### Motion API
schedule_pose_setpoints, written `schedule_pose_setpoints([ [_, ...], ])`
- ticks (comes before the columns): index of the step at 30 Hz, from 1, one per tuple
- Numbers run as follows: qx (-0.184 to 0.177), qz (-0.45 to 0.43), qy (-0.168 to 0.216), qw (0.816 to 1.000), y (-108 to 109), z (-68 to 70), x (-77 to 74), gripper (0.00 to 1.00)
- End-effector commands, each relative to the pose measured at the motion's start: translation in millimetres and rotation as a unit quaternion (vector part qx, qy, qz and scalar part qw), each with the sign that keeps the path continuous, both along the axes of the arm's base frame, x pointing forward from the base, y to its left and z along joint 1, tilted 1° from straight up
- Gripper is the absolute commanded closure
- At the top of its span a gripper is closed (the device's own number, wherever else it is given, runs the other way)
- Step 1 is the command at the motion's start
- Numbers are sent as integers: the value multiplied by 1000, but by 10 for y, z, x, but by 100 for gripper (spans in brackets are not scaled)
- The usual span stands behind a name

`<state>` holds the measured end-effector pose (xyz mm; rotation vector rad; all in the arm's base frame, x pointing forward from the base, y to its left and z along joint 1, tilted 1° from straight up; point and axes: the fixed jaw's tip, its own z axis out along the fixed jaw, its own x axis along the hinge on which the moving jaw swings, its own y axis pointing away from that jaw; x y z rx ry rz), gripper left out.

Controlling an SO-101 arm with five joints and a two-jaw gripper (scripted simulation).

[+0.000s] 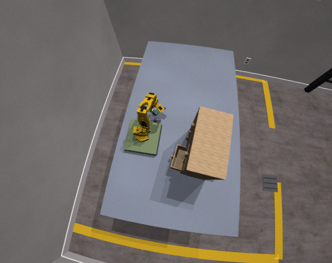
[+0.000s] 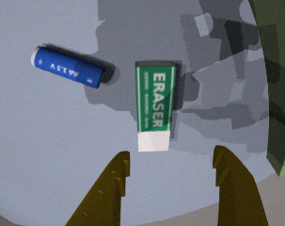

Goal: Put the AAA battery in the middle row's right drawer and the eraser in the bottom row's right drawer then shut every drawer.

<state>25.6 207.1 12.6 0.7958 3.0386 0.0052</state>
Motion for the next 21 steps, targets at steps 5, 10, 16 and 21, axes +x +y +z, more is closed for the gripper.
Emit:
schedule_pose_setpoints([
  [5,-7,4,1,1000,-28,-38,-29,73],
  [10,-7,4,1,1000,-28,-38,-29,73],
  [16,-7,4,1,1000,-7,-168,-19,73],
  [21,-7,4,1,1000,-7,-168,-19,73],
])
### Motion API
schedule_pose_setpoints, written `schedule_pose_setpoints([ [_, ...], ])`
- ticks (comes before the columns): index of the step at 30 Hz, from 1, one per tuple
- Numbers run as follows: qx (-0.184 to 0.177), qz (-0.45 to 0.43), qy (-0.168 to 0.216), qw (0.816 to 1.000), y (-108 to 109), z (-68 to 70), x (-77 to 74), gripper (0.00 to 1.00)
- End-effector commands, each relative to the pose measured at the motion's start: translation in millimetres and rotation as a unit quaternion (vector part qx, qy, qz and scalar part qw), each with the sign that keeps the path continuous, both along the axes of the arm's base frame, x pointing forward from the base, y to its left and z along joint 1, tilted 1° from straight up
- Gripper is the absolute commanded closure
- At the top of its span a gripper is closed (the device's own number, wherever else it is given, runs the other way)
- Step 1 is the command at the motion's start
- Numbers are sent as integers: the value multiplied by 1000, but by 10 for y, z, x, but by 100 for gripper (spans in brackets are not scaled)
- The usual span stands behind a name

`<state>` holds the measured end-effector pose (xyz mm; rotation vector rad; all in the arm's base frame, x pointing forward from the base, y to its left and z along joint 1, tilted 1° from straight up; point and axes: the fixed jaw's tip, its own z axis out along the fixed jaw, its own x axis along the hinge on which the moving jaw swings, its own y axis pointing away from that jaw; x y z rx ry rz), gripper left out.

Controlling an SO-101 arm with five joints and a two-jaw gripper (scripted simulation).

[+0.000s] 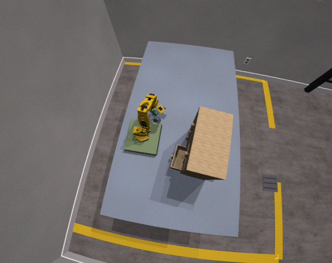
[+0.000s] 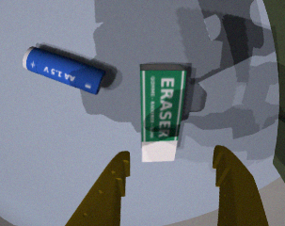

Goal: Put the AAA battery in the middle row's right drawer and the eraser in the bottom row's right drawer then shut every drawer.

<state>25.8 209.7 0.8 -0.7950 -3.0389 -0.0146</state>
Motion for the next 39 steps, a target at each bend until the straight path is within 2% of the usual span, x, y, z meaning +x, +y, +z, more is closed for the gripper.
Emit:
schedule_pose_setpoints([
  [1,-10,4,2,1000,-33,-50,-21,73],
  [7,-10,4,2,1000,-33,-50,-21,73],
  [11,-10,4,2,1000,-22,-180,-12,73],
  [24,-10,4,2,1000,-22,-180,-12,73],
  [28,-10,4,2,1000,-22,-310,-4,73],
  [39,-10,4,2,1000,-22,-310,-4,73],
])
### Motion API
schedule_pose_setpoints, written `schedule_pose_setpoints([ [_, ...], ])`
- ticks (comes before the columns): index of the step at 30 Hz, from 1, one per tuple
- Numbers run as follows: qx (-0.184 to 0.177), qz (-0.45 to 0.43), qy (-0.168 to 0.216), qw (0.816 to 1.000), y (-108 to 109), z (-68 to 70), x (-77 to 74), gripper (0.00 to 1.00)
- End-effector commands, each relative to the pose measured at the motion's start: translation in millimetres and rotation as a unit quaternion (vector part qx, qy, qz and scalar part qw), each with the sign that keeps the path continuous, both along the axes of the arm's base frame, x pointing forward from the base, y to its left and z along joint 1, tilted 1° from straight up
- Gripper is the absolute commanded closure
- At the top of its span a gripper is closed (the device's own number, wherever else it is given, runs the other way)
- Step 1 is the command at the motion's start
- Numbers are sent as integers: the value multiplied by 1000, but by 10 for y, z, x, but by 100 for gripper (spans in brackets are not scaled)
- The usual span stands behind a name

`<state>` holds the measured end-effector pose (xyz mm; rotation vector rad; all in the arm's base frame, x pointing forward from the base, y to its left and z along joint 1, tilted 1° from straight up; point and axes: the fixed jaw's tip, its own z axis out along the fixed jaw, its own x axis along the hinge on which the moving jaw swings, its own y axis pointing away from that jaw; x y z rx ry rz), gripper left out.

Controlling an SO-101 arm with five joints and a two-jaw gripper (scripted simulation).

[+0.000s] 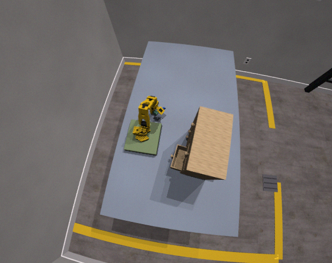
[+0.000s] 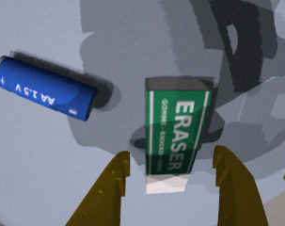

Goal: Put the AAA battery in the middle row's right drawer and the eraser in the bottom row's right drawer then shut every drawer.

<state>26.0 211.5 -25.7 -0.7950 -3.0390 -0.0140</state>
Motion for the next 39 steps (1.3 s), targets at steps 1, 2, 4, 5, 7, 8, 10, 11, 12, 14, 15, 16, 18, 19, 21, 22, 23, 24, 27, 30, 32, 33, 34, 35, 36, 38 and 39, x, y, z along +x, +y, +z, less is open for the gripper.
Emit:
schedule_pose_setpoints([
  [1,-10,4,2,1000,-40,-46,-6,73],
  [2,-10,4,2,1000,-40,-46,-6,73],
  [4,-10,4,2,1000,-44,-51,-6,73],
  [5,-10,4,2,1000,-46,-54,-7,73],
  [7,-10,4,2,1000,-50,-59,-7,73],
  [8,-10,4,2,1000,-52,-61,-7,73],
  [10,-10,4,2,1000,-56,-66,-8,73],
  [11,-10,4,2,1000,-58,-69,-8,73],
  [12,-10,4,2,1000,-60,-71,-8,73],
  [14,-10,4,2,1000,-64,-77,-9,73],
  [15,-10,4,2,1000,-66,-79,-9,73],
  [16,-10,4,2,1000,-69,-82,-9,73],
  [18,-10,4,2,1000,-71,-84,-9,73],
  [19,-10,4,2,1000,-71,-84,-9,73],
  [21,-10,4,2,1000,-75,-89,-10,73],
  [22,-10,4,2,1000,-77,-92,-10,73],
  [23,-10,4,2,1000,-79,-94,-10,73],
  [24,-10,4,2,1000,-81,-97,-10,73],
  [27,-10,4,2,1000,-84,-101,-11,73],
  [30,-10,4,2,1000,-84,-101,-11,73],
  [32,-10,4,2,1000,-84,-101,-11,73],
  [33,-10,4,2,1000,-84,-101,-11,73],
  [34,-10,4,2,1000,-84,-101,-11,73],
  [35,-10,4,2,1000,-84,-101,-11,73],
  [36,-10,4,2,1000,-84,-101,-11,73],
  [38,-10,4,2,1000,-84,-101,-11,74],
  [39,-10,4,2,1000,-84,-101,-11,74],
])
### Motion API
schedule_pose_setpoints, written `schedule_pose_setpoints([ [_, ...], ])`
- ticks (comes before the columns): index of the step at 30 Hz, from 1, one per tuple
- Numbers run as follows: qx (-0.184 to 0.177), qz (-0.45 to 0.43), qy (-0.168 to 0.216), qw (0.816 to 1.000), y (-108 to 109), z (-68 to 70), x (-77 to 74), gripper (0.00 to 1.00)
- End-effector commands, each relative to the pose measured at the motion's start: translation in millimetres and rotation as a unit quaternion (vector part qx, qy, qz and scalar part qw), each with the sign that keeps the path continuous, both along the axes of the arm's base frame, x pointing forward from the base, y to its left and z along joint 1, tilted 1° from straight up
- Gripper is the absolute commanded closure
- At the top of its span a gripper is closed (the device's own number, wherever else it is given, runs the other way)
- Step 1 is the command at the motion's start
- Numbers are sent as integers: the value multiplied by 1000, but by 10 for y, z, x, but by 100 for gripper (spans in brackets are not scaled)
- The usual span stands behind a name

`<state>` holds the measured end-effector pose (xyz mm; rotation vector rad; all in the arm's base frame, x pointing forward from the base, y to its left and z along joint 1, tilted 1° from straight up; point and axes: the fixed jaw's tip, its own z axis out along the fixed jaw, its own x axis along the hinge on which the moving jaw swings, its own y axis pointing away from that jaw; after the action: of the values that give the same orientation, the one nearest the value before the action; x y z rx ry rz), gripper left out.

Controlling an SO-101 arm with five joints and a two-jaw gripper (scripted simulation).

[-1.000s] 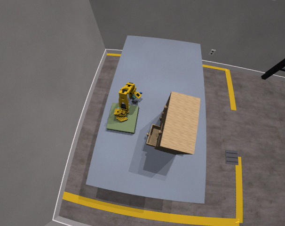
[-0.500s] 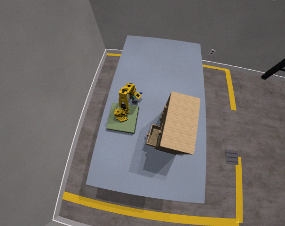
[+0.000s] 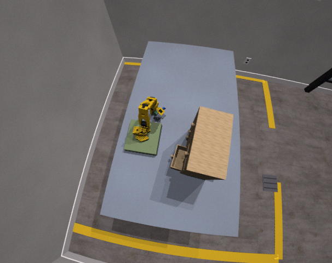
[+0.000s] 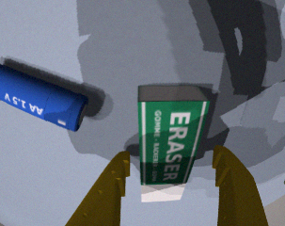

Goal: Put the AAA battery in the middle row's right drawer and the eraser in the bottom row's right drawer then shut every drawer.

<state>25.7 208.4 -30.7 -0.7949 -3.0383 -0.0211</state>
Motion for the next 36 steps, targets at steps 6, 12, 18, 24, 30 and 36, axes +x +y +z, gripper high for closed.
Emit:
schedule_pose_setpoints([
  [6,-12,4,2,1000,-53,-50,-7,78],
  [12,-12,4,2,1000,-53,-50,-7,82],
  [18,-12,4,2,1000,-53,-50,-7,84],
  [24,-12,4,2,1000,-53,-50,-7,88],
  [30,-12,4,2,1000,-53,-50,-7,91],
  [36,-12,4,2,1000,-53,-50,-7,94],
])
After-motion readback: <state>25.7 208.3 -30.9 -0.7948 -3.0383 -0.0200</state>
